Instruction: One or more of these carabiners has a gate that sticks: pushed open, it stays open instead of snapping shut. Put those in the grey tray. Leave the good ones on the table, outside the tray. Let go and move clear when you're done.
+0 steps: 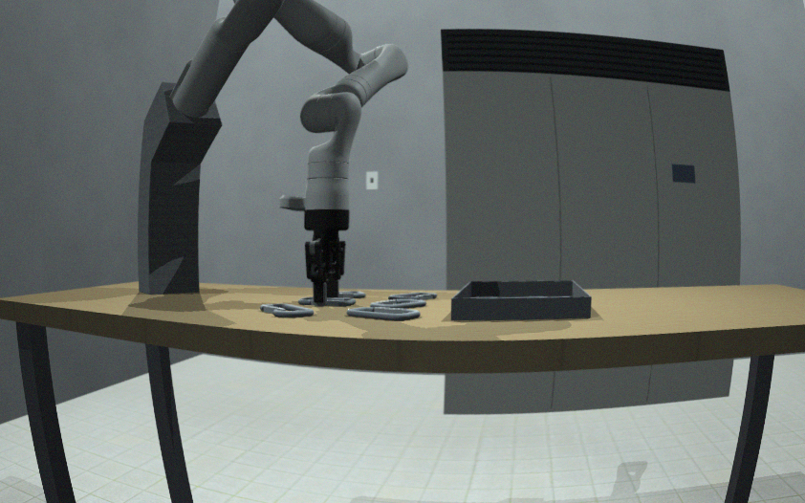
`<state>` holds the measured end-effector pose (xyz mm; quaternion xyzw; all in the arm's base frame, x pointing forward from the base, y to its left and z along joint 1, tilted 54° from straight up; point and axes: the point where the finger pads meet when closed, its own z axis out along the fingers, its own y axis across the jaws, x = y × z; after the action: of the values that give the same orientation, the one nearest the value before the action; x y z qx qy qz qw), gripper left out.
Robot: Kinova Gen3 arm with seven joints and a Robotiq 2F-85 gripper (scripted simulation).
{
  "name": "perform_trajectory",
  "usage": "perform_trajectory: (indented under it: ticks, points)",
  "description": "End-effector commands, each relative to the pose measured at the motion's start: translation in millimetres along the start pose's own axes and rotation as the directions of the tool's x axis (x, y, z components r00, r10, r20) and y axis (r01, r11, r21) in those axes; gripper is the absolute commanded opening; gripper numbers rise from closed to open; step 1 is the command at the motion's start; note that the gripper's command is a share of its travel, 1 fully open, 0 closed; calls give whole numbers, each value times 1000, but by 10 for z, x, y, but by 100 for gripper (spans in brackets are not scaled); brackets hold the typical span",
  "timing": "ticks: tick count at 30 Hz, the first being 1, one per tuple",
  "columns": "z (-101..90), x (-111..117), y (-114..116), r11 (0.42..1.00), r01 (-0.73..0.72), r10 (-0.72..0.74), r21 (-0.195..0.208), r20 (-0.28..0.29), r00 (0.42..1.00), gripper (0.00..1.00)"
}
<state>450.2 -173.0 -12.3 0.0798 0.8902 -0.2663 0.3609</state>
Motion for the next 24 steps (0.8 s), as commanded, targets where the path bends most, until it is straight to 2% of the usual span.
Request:
perform_trajectory:
  ticks: [1, 4, 5, 21, 22, 24]
  points:
    - [5, -1, 4, 1000, 0, 0, -1, 0, 1000, 67]
    - [5, -1, 4, 1000, 0, 0, -1, 0, 1000, 67]
    - [-3, -3, 2, 1000, 0, 0, 0, 1, 1000, 63]
    - [-3, -3, 2, 1000, 0, 0, 0, 1, 1000, 63]
    - [-10, -4, 2, 1000, 0, 0, 0, 1, 1000, 59]
    - [-10, -4, 2, 1000, 0, 0, 0, 1, 1000, 59]
